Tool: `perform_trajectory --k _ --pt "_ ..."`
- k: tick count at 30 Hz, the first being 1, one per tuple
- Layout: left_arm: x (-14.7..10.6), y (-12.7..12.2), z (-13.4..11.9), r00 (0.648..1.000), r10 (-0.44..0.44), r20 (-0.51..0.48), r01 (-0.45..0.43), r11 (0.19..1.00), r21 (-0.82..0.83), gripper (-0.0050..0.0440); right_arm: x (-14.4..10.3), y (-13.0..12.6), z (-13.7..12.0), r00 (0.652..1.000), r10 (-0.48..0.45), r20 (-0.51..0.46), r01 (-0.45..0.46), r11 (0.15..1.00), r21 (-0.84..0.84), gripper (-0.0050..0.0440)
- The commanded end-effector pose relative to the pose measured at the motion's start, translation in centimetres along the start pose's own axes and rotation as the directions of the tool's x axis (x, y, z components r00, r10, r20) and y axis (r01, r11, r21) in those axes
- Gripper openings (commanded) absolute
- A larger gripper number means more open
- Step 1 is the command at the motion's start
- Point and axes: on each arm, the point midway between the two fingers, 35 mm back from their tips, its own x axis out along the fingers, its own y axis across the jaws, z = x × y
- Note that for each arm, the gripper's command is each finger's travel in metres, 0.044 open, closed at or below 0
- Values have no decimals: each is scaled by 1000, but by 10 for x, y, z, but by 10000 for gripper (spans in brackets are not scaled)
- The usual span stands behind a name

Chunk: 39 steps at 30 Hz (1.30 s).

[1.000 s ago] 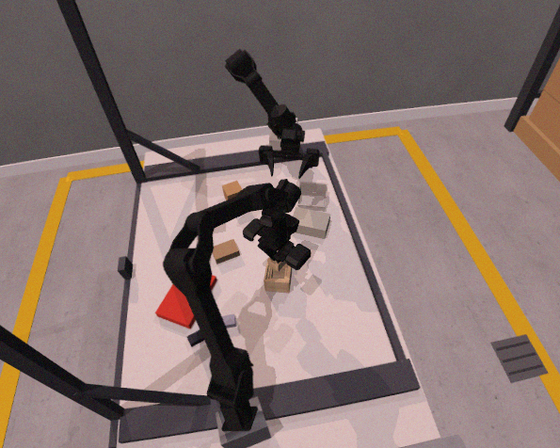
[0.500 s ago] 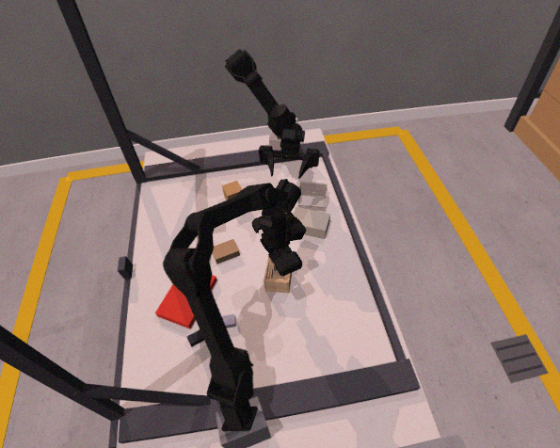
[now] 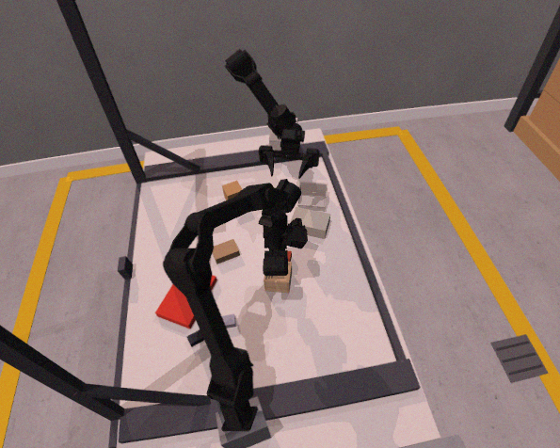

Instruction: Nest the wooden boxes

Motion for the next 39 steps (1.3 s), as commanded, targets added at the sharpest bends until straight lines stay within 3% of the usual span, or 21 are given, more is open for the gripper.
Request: perform_trajectory --k 1,9,11,16,26,28,39 --pt "-1 0 -1 1000 1 -3 -1 1000 -7 400 -6 4 -1 1000 17 11 -18 992 123 132" --pt "-1 0 -1 1000 1 -3 -1 1000 -7 400 -6 4 -1 1000 17 11 -20 920 391 132" --pt "-1 0 -1 1000 1 -3 -1 1000 -7 400 -6 4 -1 1000 17 11 -20 920 391 132" --pt "-1 0 -1 1000 1 -3 -1 1000 -7 400 -6 4 -1 1000 17 11 -20 839 544 132" --pt "-1 0 -1 1000 1 -3 -1 1000 -7 400 -6 4 -1 1000 17 11 -19 603 798 132" --pt "-1 0 -1 1000 1 -3 -1 1000 -7 400 -6 4 -1 1000 17 11 -19 603 798 132" --pt "-1 0 -1 1000 1 -3 -1 1000 -7 400 -6 4 -1 1000 17 11 -15 261 965 132"
